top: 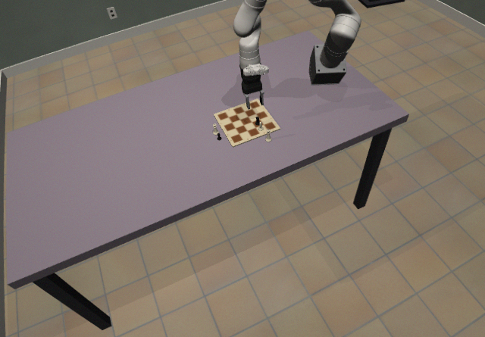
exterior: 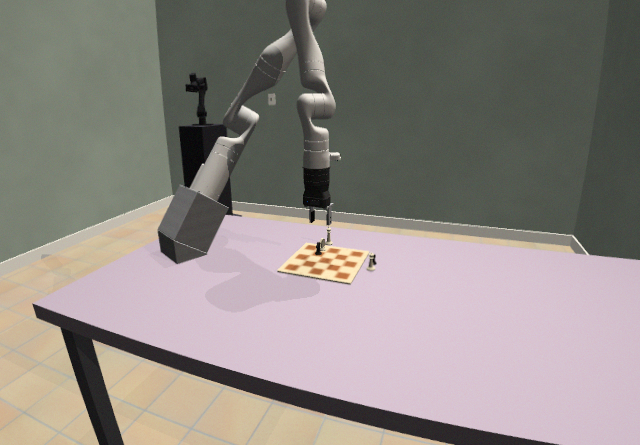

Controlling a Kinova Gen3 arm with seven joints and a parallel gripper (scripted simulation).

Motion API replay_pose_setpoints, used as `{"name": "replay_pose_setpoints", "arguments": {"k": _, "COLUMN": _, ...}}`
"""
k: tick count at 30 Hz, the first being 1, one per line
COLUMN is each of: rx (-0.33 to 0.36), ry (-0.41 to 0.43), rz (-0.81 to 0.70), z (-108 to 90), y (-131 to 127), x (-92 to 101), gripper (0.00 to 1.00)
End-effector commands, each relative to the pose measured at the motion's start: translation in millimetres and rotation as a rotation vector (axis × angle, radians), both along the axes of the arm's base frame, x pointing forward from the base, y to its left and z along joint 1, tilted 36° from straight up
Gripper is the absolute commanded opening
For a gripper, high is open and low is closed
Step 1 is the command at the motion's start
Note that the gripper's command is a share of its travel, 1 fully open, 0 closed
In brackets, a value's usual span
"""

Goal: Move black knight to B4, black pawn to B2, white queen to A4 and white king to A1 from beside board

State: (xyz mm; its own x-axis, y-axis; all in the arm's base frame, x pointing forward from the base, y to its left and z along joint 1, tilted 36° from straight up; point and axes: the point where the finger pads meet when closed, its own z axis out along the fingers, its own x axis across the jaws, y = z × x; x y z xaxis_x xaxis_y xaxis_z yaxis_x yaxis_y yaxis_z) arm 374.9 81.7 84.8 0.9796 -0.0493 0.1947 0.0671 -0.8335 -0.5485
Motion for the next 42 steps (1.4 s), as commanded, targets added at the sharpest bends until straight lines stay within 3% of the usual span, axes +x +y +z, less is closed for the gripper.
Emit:
{"name": "replay_pose_setpoints", "arguments": {"k": 1, "rx": 0.008, "ry": 0.022, "rz": -0.027, "z": 1.6, "y": 2, "x": 3.2, "gripper": 1.00}}
{"name": "replay_pose_setpoints", "arguments": {"k": 19, "rx": 0.058, "ry": 0.186, "rz": -0.249, "z": 0.4, "y": 2, "x": 21.8, "gripper": 1.00}}
{"name": "replay_pose_setpoints", "arguments": {"k": 42, "rx": 0.158, "ry": 0.548, "rz": -0.756, "z": -3.8, "y": -2, "x": 64.2, "gripper": 1.00}}
